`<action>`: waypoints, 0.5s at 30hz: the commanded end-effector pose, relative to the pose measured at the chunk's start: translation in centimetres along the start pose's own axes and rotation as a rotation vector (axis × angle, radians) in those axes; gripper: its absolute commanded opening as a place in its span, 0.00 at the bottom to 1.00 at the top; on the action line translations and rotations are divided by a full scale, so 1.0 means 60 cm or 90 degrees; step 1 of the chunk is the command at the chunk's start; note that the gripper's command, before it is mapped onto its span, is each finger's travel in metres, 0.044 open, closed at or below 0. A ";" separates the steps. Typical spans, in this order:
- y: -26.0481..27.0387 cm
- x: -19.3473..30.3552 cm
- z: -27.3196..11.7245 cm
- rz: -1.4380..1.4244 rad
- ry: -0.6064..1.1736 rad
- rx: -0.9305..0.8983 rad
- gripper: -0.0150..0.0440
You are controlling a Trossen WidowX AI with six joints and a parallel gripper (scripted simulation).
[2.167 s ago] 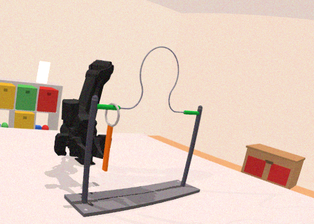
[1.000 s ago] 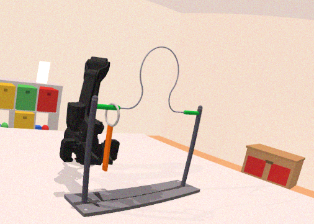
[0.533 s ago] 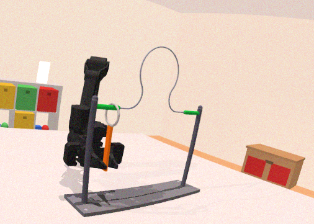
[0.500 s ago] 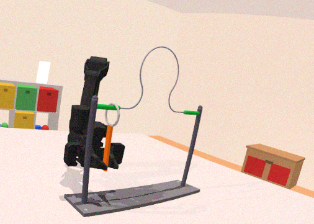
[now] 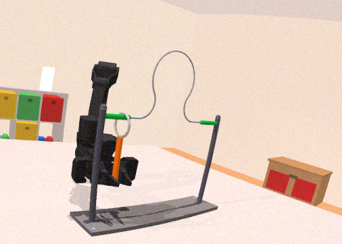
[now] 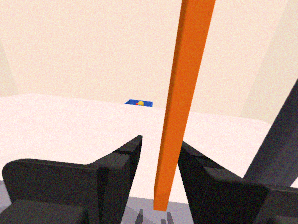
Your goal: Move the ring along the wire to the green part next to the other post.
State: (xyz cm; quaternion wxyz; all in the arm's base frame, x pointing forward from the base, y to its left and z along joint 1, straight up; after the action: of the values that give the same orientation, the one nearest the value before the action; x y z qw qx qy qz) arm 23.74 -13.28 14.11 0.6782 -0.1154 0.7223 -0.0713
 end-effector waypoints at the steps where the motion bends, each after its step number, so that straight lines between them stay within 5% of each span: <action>1: 0.000 0.000 0.000 0.003 0.001 0.003 0.53; 4: 0.000 0.000 0.000 0.003 0.001 0.003 0.53; 15: 0.000 0.000 0.000 0.000 0.000 0.000 0.04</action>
State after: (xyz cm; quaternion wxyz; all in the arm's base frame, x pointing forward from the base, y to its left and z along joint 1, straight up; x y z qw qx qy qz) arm 23.74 -13.28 14.11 0.6782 -0.1151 0.7223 -0.0709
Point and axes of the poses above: the point midway between the two fingers, 35 mm back from their tips, its own z axis out along the fingers, its own y axis across the jaws, x = y × z, the point moved 10 cm from there along -z, back along the fingers, and after that the axes turned 14 degrees about -z, right-handed, at the moved point
